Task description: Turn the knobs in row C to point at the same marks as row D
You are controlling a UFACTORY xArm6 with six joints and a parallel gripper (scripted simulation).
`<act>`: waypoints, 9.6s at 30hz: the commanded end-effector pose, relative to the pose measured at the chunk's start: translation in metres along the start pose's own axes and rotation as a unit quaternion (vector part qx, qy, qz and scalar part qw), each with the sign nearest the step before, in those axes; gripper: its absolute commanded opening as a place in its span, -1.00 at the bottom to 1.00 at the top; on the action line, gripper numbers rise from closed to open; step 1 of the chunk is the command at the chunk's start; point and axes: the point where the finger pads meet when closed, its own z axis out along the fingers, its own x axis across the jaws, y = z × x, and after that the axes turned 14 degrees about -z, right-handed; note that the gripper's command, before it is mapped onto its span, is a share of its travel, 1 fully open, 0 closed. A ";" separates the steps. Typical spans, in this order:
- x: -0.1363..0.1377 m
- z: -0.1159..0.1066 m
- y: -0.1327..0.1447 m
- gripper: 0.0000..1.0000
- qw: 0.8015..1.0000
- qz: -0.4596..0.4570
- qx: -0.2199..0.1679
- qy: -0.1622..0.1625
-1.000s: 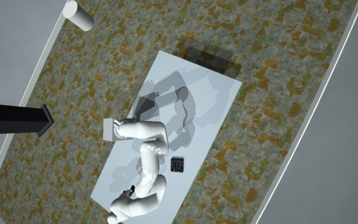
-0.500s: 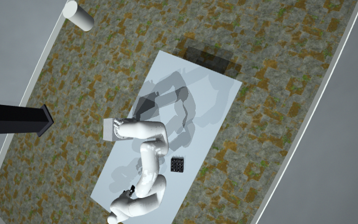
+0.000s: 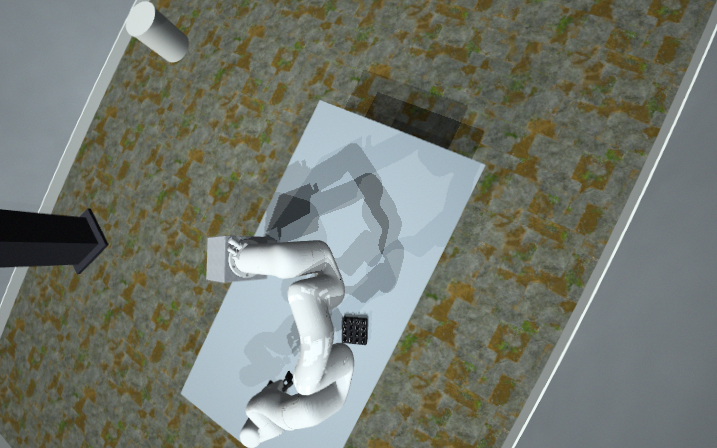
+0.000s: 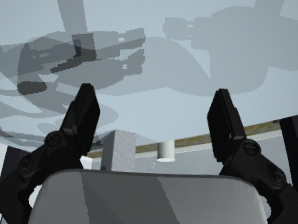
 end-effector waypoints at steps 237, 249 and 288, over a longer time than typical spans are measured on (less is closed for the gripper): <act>-0.356 0.062 -0.034 1.00 0.949 0.289 0.128 -0.017; -0.356 0.062 -0.034 1.00 0.949 0.289 0.128 -0.017; -0.355 0.061 -0.035 1.00 0.953 0.275 0.128 -0.015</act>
